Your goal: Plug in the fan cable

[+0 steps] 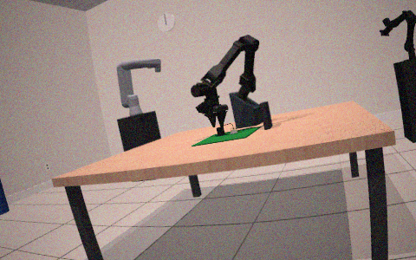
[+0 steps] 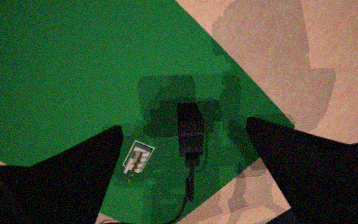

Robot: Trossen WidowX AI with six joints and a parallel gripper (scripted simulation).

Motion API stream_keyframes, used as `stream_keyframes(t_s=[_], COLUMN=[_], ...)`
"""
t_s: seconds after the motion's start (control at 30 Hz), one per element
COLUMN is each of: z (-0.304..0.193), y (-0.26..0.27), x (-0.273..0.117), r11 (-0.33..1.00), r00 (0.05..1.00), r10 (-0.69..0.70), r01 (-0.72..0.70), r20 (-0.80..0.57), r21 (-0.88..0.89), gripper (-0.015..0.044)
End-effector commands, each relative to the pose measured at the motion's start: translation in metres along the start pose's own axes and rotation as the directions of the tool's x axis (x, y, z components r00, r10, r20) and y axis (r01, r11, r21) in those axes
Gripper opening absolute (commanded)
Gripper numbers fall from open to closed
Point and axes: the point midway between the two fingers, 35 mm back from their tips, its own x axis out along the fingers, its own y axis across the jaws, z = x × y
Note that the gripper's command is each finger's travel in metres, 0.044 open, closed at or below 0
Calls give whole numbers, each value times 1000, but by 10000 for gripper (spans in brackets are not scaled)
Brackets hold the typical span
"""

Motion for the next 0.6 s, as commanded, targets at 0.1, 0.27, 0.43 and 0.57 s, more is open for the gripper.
stream_keyframes(t_s=[0.1,0.27,0.43,0.57], z=[-4,-5,-5,-5], y=[-4,-4,-5,-5], x=[16,24,31,31], r11=[1000,1000,1000,1000], r00=[1000,1000,1000,1000], r10=[-3,-2,-1,-1], r01=[3,2,2,2], r20=[-16,-16,-17,-17], r21=[16,16,16,16], gripper=[440,440,440,440])
